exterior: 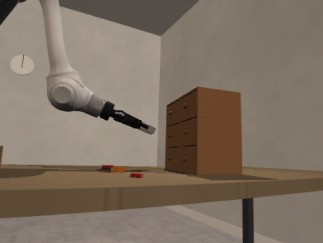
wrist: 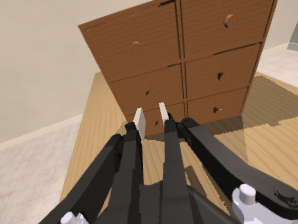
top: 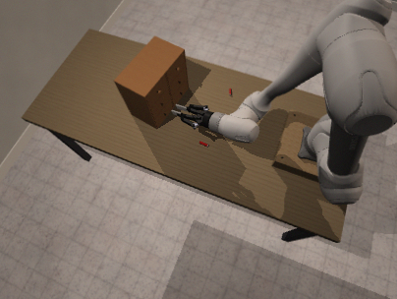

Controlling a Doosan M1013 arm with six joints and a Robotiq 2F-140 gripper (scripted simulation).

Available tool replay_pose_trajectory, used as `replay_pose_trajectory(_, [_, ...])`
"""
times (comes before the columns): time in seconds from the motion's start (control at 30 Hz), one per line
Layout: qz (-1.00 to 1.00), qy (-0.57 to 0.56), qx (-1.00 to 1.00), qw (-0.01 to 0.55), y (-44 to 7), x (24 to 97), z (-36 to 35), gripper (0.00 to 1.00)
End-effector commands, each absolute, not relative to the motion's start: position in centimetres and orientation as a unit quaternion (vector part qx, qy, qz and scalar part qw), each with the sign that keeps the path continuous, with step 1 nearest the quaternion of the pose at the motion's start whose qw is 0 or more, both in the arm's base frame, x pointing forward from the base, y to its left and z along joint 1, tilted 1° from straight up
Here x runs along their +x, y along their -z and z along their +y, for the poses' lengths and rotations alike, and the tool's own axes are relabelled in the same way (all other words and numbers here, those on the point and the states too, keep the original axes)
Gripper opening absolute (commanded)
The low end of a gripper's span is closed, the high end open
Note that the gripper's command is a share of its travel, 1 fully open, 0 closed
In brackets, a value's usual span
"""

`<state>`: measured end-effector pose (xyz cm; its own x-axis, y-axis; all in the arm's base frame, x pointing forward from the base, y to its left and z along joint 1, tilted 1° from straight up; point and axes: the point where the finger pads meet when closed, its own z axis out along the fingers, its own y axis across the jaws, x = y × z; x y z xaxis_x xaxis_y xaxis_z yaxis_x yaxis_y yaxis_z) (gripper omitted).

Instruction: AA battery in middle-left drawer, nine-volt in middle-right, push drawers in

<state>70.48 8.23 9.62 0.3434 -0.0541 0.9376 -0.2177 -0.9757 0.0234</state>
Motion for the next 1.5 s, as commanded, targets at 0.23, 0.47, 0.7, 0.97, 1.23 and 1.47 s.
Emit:
replay_pose_trajectory(0.23, [-0.083, -0.567, 0.816, 0.072, -8.6, 73.7, 7.5, 0.20])
replay_pose_trajectory(0.47, [-0.083, -0.567, 0.816, 0.072, -8.3, 74.6, 7.3, 0.20])
replay_pose_trajectory(0.7, [-0.083, -0.567, 0.816, 0.072, -8.2, 74.8, 7.2, 0.20])
replay_pose_trajectory(0.97, [-0.083, -0.567, 0.816, 0.072, -8.2, 74.8, 7.2, 0.20])
replay_pose_trajectory(1.23, [-0.083, -0.567, 0.816, 0.072, -8.2, 74.8, 7.2, 0.20])
replay_pose_trajectory(1.47, [-0.083, -0.567, 0.816, 0.072, -8.2, 74.8, 7.2, 0.20])
